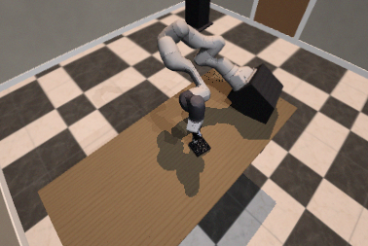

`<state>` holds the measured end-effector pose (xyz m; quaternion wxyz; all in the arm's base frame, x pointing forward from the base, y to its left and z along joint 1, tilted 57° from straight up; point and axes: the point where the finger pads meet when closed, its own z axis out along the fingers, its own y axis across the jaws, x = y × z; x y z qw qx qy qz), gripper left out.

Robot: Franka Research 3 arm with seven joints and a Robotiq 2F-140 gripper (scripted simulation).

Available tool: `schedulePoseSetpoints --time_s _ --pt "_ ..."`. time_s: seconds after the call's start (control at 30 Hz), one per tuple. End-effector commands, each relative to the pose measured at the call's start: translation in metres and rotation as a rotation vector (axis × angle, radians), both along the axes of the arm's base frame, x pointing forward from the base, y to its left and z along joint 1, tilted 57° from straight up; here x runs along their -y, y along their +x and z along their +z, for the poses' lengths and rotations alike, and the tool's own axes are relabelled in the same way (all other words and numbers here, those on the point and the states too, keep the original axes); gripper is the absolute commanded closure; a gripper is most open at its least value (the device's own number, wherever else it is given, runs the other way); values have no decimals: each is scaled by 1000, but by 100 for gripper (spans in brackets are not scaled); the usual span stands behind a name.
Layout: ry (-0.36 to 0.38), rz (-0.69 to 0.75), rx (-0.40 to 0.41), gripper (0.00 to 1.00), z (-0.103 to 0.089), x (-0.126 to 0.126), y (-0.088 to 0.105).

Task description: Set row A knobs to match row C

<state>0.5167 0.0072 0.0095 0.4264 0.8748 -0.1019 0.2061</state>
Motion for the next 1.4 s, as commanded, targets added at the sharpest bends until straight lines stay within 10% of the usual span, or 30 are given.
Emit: schedulePoseSetpoints --time_s 0.0,1.37 --pt "22 -42 63 95 0 1 2" --pt "187 -374 538 95 0 1 2"
